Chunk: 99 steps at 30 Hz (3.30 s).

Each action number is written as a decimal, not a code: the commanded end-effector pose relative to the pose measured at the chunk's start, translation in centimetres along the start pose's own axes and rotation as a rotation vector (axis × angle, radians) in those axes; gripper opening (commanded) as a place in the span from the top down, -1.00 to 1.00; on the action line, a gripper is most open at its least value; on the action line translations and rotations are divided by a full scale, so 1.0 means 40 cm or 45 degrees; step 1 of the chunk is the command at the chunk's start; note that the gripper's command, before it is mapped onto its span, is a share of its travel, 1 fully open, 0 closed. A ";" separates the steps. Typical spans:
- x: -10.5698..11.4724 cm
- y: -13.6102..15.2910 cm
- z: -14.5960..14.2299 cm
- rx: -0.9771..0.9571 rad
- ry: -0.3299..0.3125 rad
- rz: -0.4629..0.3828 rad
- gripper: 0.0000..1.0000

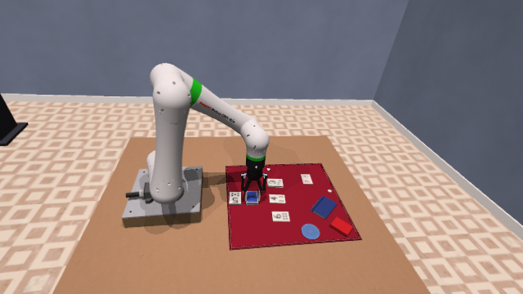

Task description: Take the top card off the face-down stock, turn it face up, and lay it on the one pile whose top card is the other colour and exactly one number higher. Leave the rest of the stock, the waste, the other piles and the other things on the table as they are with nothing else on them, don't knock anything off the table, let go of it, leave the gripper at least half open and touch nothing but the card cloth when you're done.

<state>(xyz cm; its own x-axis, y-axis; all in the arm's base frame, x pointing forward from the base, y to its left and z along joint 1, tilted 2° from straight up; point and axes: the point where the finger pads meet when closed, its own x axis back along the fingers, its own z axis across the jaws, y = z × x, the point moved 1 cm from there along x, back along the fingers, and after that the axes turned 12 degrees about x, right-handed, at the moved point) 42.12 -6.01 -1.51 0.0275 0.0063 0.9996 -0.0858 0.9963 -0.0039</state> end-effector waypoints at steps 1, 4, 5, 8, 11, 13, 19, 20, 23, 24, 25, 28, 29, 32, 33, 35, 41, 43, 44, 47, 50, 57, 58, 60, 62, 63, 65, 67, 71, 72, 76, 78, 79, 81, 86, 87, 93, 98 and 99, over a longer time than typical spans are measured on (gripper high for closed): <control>0.000 0.000 0.000 0.000 0.000 0.000 0.01; 0.000 0.000 0.000 0.000 0.000 0.000 0.01; 0.000 0.000 0.000 0.000 0.000 0.000 0.01; 0.000 0.000 0.000 0.000 0.000 0.000 0.01; 0.000 0.000 0.000 0.000 0.000 0.000 0.01; 0.000 0.000 0.000 0.000 0.000 0.000 0.01; 0.000 0.000 0.000 0.000 0.000 0.000 0.01; 0.000 0.000 0.000 0.000 0.000 0.000 0.01; 0.000 0.000 0.000 0.000 0.000 0.000 0.01; 0.000 0.000 0.000 0.000 0.000 0.000 0.01; 0.000 0.000 0.000 0.000 0.000 0.000 0.01; -0.001 0.000 0.000 0.000 0.000 0.000 0.01; -0.002 0.000 0.000 0.000 0.000 0.000 0.01; -0.005 0.000 -0.001 0.000 0.000 0.000 0.01; -0.006 0.000 -0.001 0.000 0.000 0.000 0.01; -0.009 0.000 -0.001 0.000 0.000 0.000 0.01; -0.015 0.000 -0.001 0.000 0.000 0.000 0.01; -0.018 0.000 -0.001 0.000 0.000 0.000 0.01; -0.019 0.000 -0.001 0.000 0.000 0.000 0.01; -0.022 0.000 -0.001 0.000 0.000 0.000 0.01; -0.023 0.000 -0.001 0.000 0.000 0.000 0.01; -0.024 0.000 -0.001 0.000 0.000 0.000 0.01; -0.024 0.000 -0.001 0.000 0.000 0.000 0.01; -0.024 0.000 -0.001 0.000 0.000 0.000 0.01; -0.024 0.000 -0.001 0.000 0.000 0.000 0.01; -0.024 0.000 -0.001 0.000 0.000 0.000 0.01; -0.024 0.000 -0.001 0.000 0.000 0.000 0.01; -0.025 0.000 -0.001 0.000 0.000 0.000 0.01; -0.028 0.000 -0.001 0.000 0.000 0.000 0.01; -0.029 0.000 -0.001 0.000 0.000 0.000 0.01; -0.030 0.000 -0.001 0.000 0.000 0.000 0.01; -0.031 0.000 -0.001 0.000 0.000 0.000 0.01; -0.031 0.000 -0.001 0.000 0.000 0.000 0.01; -0.031 0.000 -0.001 0.000 0.000 0.000 0.01; -0.031 0.000 -0.001 0.000 0.000 0.000 0.01; -0.031 0.000 -0.001 0.000 0.000 0.000 0.01; -0.031 0.000 -0.001 0.000 0.000 0.000 0.14; -0.031 0.000 -0.001 0.000 0.000 0.000 0.14; -0.031 0.000 -0.001 0.000 0.000 0.000 0.14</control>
<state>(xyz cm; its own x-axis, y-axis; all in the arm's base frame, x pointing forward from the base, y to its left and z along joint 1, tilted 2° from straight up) 42.10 -6.02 -2.77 0.0275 0.0060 0.9996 -0.0853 0.9963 -0.0036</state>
